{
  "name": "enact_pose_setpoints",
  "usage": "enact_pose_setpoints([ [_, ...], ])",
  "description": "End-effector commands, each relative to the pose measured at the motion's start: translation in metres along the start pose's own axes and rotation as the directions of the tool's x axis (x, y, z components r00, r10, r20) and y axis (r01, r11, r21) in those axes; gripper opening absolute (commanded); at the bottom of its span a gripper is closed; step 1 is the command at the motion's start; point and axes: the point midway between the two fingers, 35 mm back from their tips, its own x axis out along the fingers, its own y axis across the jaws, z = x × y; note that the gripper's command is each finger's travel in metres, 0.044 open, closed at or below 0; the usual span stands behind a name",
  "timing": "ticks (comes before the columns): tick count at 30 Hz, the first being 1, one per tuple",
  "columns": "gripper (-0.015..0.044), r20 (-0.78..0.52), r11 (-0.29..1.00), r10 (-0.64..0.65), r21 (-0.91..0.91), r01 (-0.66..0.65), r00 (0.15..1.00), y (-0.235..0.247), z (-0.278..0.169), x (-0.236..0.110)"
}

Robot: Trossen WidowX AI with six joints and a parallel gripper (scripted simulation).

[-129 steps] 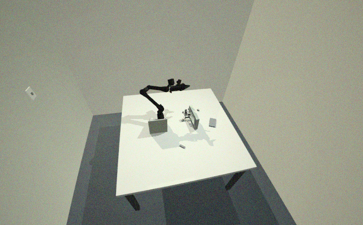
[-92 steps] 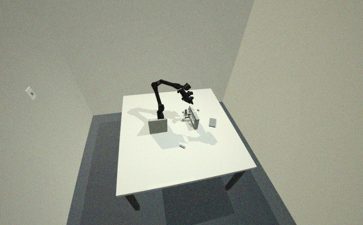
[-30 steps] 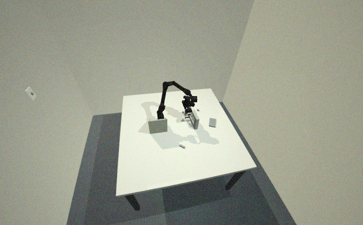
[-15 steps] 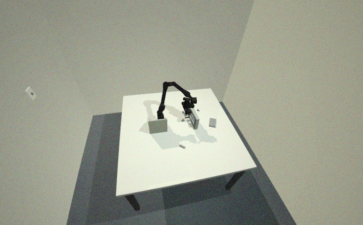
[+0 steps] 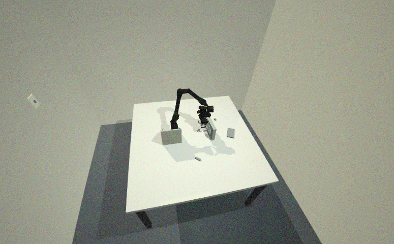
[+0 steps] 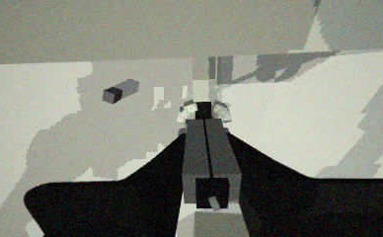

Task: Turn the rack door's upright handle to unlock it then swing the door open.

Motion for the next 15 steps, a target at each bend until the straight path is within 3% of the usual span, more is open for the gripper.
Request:
enact_pose_setpoints([
  [1,0.0043,0.001,1.000,0.001,0.002,-0.001,1.000,0.0001,0.0003,0.0005],
  [8,0.0028,0.001,1.000,0.001,-0.031,-0.001,1.000,0.0001,0.0003,0.0005],
  [15,0.0028,0.001,0.934,0.001,-0.358,-0.001,1.000,0.0001,0.0003,0.0006],
])
